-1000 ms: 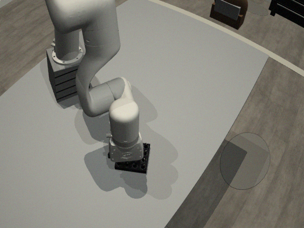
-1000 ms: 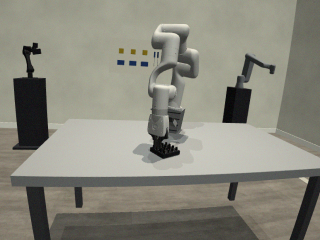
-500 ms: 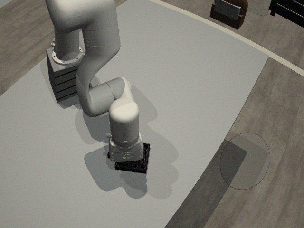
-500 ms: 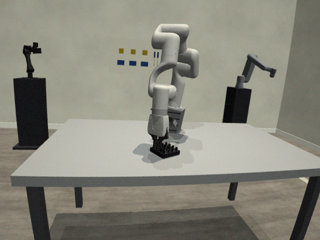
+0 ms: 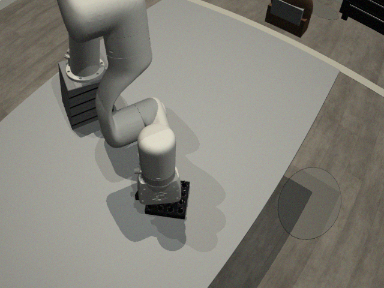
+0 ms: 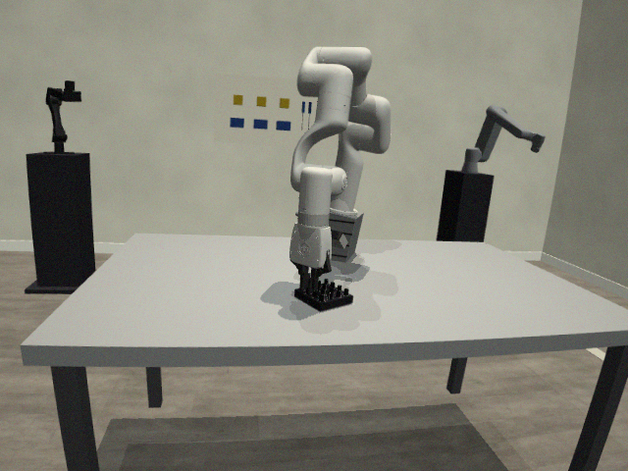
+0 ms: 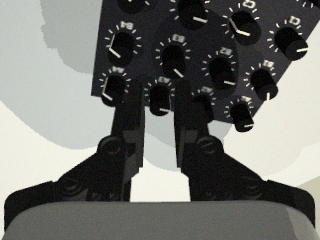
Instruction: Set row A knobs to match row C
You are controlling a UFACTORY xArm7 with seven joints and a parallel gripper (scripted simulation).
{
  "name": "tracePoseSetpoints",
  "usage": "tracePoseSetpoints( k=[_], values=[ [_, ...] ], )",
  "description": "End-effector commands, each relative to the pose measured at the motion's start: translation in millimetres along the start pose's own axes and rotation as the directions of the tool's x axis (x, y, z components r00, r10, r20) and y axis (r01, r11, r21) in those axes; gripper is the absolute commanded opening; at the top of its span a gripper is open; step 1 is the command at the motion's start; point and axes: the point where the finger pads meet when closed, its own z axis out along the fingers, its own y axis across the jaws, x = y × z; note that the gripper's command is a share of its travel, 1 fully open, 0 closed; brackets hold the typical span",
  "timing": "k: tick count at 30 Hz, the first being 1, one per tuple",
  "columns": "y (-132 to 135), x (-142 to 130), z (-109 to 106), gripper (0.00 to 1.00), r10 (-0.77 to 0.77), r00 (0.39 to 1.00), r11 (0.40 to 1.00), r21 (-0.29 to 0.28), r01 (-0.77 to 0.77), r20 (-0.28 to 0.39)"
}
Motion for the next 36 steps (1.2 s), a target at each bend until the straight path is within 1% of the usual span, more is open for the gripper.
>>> tracePoseSetpoints(
  k=[1, 11, 21, 25, 36],
  values=[
    [0.5, -1.5, -1.2, 0.19, 0.0, 1.0, 1.0, -0.001, 0.0, 0.003],
    [0.5, -1.5, -4.9, 0.19, 0.0, 1.0, 1.0, -0.001, 0.0, 0.003],
    [0.5, -1.5, -29.6, 0.19, 0.0, 1.0, 1.0, -0.001, 0.0, 0.004],
    [0.5, -1.5, -36.0, 0.19, 0.0, 1.0, 1.0, -0.001, 0.0, 0.004],
    [0.5, -1.5, -37.3, 0.19, 0.0, 1.0, 1.0, -0.001, 0.0, 0.004]
  ],
)
